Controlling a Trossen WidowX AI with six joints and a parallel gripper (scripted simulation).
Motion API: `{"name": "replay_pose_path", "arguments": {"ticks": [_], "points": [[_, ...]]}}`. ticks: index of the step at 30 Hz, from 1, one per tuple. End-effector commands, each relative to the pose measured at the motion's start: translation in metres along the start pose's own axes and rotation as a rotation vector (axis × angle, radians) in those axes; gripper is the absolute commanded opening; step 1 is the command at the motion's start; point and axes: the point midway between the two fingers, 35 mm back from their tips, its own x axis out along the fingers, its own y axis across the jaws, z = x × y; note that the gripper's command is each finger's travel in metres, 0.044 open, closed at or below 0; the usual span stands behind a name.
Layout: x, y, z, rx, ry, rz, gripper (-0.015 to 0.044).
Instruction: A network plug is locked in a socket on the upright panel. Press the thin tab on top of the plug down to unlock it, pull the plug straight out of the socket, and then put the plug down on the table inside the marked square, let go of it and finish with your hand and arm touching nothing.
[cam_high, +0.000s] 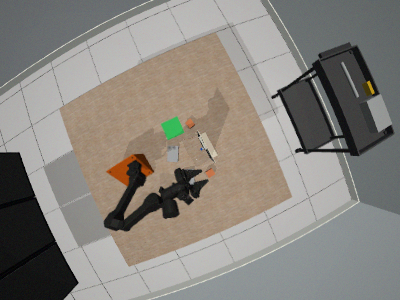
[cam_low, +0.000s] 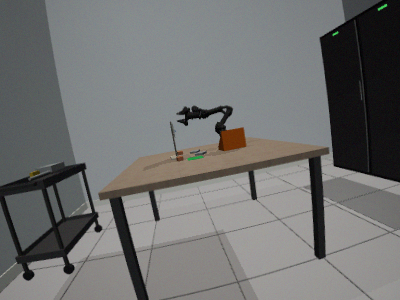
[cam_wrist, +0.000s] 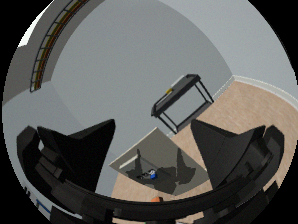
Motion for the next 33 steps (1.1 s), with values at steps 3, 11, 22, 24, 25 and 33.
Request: {"name": "replay_pose_path", "arguments": {"ticks": [3,11,22,24,25,33], "points": [[-0.004,-0.001,-0.007,0.038,0.013,0.009,0.0321],[-0.026,-0.007,-0.049,0.256,0.091,0.046,0.0156],[-0.058,-0.01,-0.11,0.582,0.209,0.066,0.0156],[-0.063,-0.01,-0.121,0.644,0.231,0.068,0.0156],[-0.066,-0.009,-0.126,0.675,0.242,0.069,0.0156],[-0.076,-0.008,-0.145,0.785,0.279,0.07,0.0156]]}}
